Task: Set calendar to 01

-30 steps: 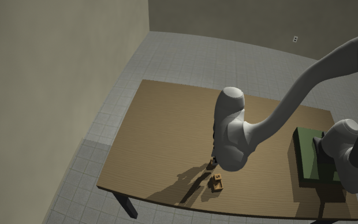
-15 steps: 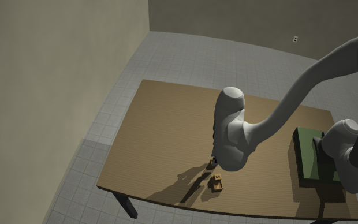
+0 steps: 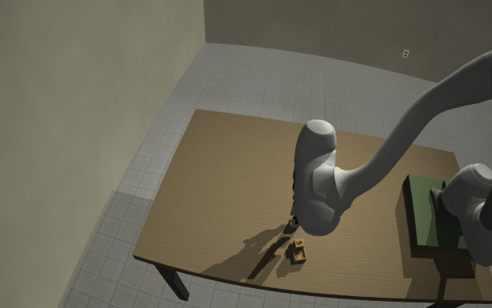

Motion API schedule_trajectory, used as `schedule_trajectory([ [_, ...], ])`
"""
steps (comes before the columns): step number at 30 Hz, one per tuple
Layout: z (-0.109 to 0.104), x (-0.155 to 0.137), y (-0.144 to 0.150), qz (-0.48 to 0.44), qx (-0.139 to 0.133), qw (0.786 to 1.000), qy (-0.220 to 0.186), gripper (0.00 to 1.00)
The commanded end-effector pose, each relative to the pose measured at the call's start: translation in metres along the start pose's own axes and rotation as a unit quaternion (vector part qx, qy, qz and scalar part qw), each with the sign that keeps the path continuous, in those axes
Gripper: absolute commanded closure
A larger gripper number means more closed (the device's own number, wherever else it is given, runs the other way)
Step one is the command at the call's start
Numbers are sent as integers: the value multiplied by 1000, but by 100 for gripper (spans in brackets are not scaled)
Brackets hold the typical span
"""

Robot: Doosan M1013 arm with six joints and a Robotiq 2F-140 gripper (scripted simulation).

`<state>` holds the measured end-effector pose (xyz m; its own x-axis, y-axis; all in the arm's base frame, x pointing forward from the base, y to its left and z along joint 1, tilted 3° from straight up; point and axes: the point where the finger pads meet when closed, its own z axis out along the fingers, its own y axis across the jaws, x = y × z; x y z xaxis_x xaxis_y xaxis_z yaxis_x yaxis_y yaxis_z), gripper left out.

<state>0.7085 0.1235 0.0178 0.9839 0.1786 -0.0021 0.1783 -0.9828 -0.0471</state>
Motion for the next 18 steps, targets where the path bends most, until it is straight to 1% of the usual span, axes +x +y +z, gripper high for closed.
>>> schedule_trajectory([
  [1,0,0,0,0,0,1000,0,64],
  [13,-2,0,0,0,0,1000,0,64],
  [18,-11,0,0,0,0,1000,0,64],
])
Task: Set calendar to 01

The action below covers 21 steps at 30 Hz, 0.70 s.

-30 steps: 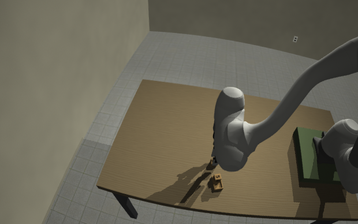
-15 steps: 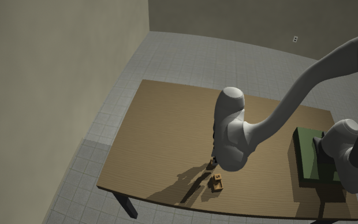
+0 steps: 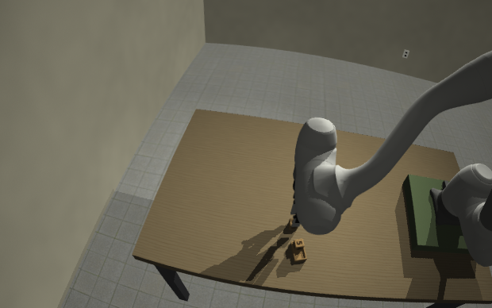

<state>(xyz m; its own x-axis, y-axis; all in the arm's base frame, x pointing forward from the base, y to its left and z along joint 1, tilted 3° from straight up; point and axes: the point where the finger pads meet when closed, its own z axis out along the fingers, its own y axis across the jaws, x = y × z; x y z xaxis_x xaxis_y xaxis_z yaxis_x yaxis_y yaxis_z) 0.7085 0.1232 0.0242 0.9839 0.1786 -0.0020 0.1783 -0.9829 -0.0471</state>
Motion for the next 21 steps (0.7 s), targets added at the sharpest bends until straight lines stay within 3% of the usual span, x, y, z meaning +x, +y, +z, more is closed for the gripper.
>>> schedule_trajectory([
  [1,-7,0,0,0,0,1000,0,64],
  [10,-31,0,0,0,0,1000,0,64],
  [21,-32,0,-1,-1,1,1000,16,64],
])
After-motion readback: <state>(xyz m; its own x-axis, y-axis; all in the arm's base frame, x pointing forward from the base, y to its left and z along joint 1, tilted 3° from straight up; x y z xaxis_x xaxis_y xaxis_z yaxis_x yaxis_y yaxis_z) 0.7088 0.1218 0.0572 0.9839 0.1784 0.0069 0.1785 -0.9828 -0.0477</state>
